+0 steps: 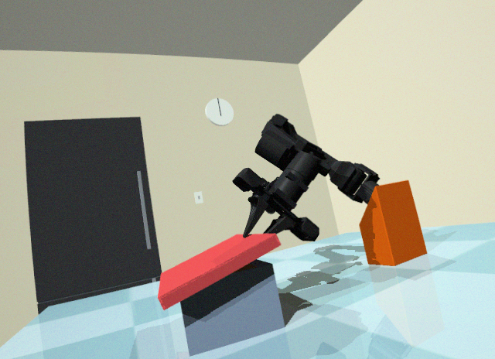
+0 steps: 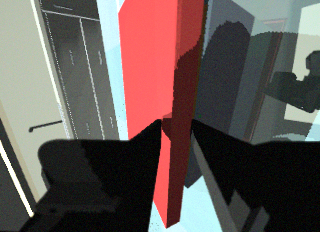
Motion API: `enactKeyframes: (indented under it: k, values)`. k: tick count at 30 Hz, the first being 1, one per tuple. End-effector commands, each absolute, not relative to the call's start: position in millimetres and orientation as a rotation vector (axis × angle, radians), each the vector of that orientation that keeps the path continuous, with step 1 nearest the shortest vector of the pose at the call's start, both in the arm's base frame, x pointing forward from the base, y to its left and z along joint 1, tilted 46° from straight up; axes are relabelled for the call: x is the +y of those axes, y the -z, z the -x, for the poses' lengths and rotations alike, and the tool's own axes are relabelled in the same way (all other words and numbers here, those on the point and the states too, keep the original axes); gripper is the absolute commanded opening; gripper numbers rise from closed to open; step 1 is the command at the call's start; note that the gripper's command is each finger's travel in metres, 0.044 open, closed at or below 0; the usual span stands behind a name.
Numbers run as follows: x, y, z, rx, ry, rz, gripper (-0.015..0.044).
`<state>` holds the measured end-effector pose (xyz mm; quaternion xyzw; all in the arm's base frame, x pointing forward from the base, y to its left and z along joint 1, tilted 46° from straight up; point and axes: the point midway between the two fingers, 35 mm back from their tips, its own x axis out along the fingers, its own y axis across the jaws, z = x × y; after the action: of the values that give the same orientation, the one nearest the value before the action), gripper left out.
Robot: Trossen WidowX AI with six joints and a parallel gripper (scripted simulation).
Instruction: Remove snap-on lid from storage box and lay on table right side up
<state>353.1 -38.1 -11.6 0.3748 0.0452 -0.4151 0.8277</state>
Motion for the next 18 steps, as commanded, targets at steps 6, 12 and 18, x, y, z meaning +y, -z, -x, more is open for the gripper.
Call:
enactKeyframes:
  k: [6, 12, 18]
  values:
    - [-27.7, 0.0, -360.5, 0.09, 0.871, -0.803, 0.0]
    - [-23.0, -5.8, -364.6, 0.09, 0.871, -0.803, 0.0]
    - [-18.3, -11.7, -369.1, 0.09, 0.871, -0.803, 0.0]
